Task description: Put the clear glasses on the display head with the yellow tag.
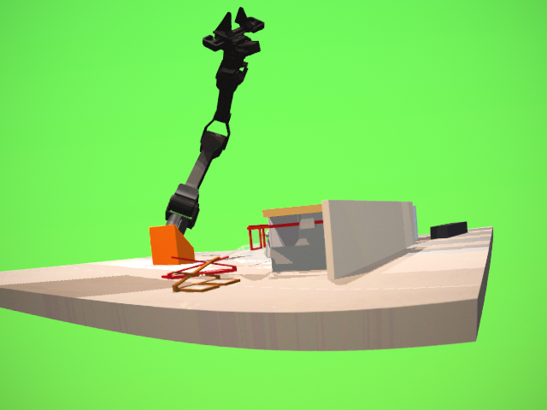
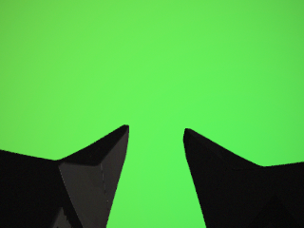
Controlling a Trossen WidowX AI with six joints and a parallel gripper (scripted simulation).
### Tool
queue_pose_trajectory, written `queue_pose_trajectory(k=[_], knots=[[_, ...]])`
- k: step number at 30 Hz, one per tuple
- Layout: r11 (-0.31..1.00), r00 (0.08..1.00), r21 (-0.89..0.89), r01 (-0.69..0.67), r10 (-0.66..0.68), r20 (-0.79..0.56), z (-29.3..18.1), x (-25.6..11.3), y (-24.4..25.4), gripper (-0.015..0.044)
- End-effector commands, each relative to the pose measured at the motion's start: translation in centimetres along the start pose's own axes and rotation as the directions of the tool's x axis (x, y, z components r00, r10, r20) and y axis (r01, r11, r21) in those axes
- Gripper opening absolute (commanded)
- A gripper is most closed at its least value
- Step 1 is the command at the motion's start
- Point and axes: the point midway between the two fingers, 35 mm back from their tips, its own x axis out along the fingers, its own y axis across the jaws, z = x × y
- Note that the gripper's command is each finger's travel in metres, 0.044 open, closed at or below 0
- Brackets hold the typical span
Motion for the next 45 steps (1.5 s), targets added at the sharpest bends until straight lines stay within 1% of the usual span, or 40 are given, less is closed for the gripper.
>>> queue_pose_trajectory(k=[1,4,7,10,13,18,22,26,29,31,32,33,34,41,44,45], knots=[[0.990,0.971,-0.072,-0.119,0.132,0.200,6.2,1.4,4.5,0.0200],[0.974,0.918,-0.127,-0.190,0.222,0.328,10.3,1.4,7.5,0.0200],[0.949,0.837,-0.189,-0.252,0.312,0.450,14.5,0.9,10.7,0.0200],[0.918,0.730,-0.254,-0.303,0.395,0.557,18.3,-0.4,13.7,0.0200],[0.883,0.603,-0.320,-0.344,0.469,0.646,21.9,-2.2,16.6,0.0200],[0.807,0.328,-0.438,-0.395,0.569,0.754,27.5,-6.7,21.3,0.0200],[0.739,0.088,-0.528,-0.417,0.612,0.786,30.9,-11.2,24.4,0.0200],[0.660,-0.170,-0.619,-0.426,0.614,0.771,33.4,-16.4,26.9,0.0200],[0.592,-0.359,-0.684,-0.425,0.584,0.728,34.6,-20.4,28.3,0.0200],[0.545,-0.474,-0.725,-0.422,0.549,0.689,35.1,-23.1,28.9,0.0200],[0.526,-0.516,-0.740,-0.420,0.533,0.671,35.3,-24.1,29.1,0.0200],[0.514,-0.540,-0.749,-0.419,0.522,0.660,35.3,-24.7,29.2,0.0200],[0.511,-0.545,-0.751,-0.418,0.520,0.658,35.3,-24.6,29.5,0.0200],[0.510,-0.548,-0.752,-0.418,0.518,0.656,35.2,-24.6,29.7,0.0200],[0.510,-0.548,-0.752,-0.418,0.518,0.656,35.2,-24.6,29.7,0.0121],[0.510,-0.548,-0.752,-0.418,0.518,0.656,35.2,-24.6,29.7,0.0120]])
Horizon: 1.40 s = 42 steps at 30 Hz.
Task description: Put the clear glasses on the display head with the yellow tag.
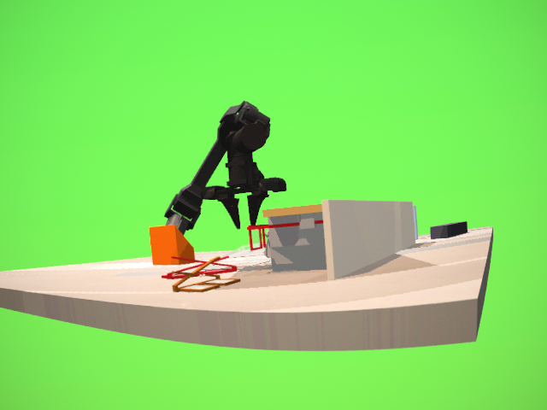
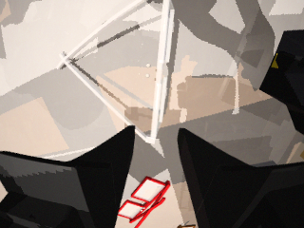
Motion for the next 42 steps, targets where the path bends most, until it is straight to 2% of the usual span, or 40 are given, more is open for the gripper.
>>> queue_pose_trajectory(k=[1,12,42], knots=[[1.000,1.000,0.002,-0.003,0.003,0.013,0.1,0.2,0.1,0.0120],[1.000,1.000,0.002,-0.003,0.003,0.013,0.1,0.5,0.1,0.0120],[1.000,1.000,0.001,-0.002,0.002,0.014,0.0,5.4,-0.4,0.0120]])
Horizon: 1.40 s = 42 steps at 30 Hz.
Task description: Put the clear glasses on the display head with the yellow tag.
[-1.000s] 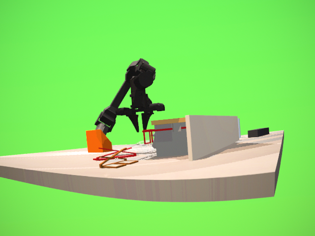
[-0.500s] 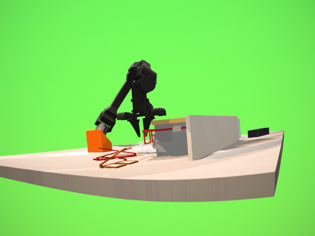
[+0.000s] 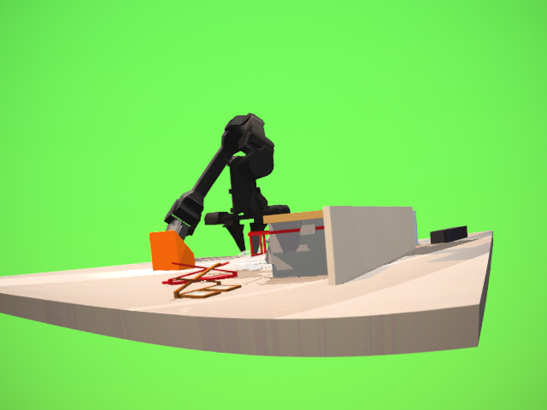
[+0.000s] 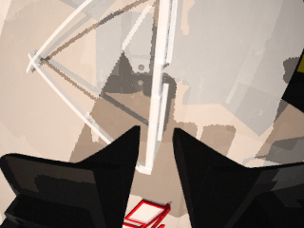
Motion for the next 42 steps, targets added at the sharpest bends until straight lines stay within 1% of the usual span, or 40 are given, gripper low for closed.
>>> queue_pose_trajectory(k=[1,6,19,37,42], knots=[[1.000,1.000,0.006,-0.003,0.003,0.009,0.07,0.95,0.10,0.0120],[1.000,1.000,0.006,-0.003,0.003,0.009,0.10,1.64,0.09,0.0120],[1.000,1.000,0.006,-0.003,0.003,0.009,0.10,1.67,0.50,0.0120],[1.000,1.000,0.005,-0.005,0.005,0.006,0.04,1.64,0.32,0.0000],[1.000,1.000,0.005,-0.005,0.005,0.006,0.02,1.53,0.30,0.0000]])
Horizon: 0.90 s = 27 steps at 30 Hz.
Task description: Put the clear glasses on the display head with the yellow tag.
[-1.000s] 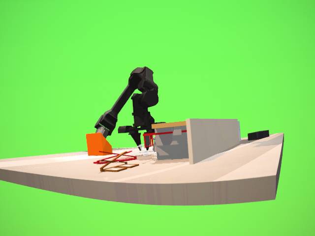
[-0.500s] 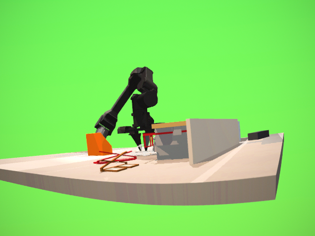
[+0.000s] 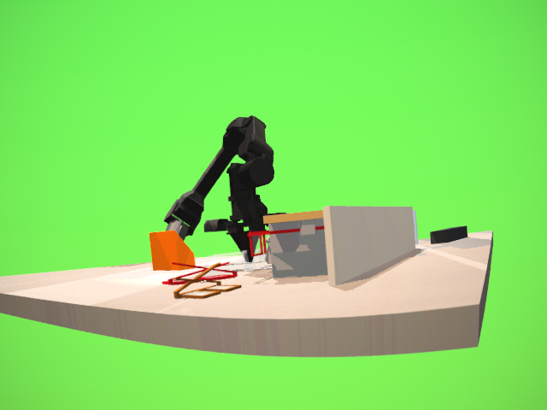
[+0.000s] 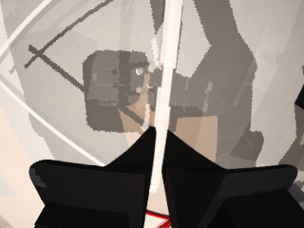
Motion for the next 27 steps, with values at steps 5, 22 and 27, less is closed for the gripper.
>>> queue_pose_trajectory(k=[5,22,27], knots=[[1.000,1.000,0.001,0.000,0.000,-0.002,-0.2,-2.1,-0.2,0.0000],[1.000,1.000,0.002,0.000,0.000,-0.001,-0.3,-10.1,-0.1,0.0000],[1.000,1.000,0.004,-0.001,0.001,-0.007,0.7,-10.2,-0.8,0.0000]])
